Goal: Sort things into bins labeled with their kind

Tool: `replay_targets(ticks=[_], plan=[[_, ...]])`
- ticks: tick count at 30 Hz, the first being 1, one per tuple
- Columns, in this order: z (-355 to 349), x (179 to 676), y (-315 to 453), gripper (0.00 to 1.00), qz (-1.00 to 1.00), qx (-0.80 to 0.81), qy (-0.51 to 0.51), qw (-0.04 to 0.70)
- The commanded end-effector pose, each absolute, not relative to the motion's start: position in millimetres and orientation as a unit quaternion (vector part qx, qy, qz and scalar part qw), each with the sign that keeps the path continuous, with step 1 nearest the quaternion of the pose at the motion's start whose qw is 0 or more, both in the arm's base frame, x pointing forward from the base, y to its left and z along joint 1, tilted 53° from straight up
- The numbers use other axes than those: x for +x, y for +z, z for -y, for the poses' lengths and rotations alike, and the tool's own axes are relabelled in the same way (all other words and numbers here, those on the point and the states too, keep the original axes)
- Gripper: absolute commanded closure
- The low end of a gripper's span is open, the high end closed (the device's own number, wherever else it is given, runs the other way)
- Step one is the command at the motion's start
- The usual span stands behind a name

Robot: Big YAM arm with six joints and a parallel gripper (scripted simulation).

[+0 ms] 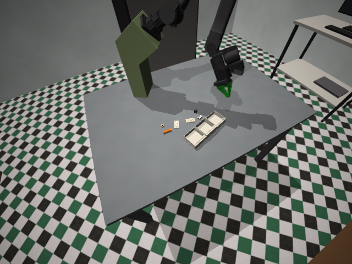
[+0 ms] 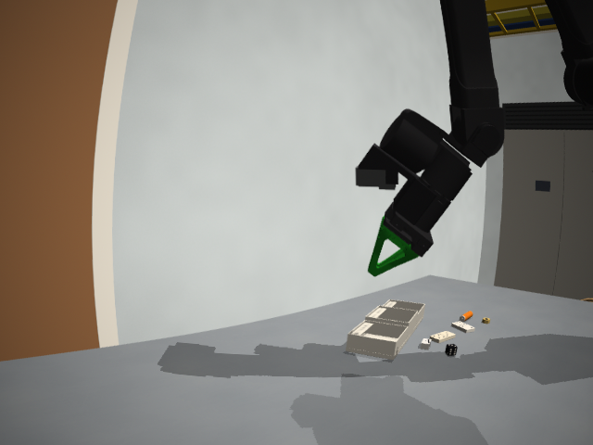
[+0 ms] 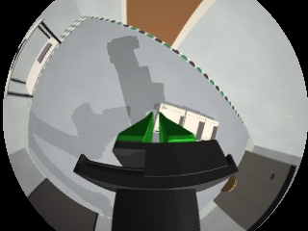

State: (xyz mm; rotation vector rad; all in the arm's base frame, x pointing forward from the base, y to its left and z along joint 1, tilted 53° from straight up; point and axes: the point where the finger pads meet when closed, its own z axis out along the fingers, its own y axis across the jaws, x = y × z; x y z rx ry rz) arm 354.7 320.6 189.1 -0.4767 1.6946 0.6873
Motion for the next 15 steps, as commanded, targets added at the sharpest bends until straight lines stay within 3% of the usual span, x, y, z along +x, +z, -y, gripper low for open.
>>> replay_targets(ticks=[1,12,15], plan=[[-309,369,170,0.92,-0.748,-0.216,0.271,0.566],[-250,392,112,0.92,-0.822,-0.219,0.258,0.459],[-244,393,106,0.92,-0.822,-0.219,0.258,0.459]])
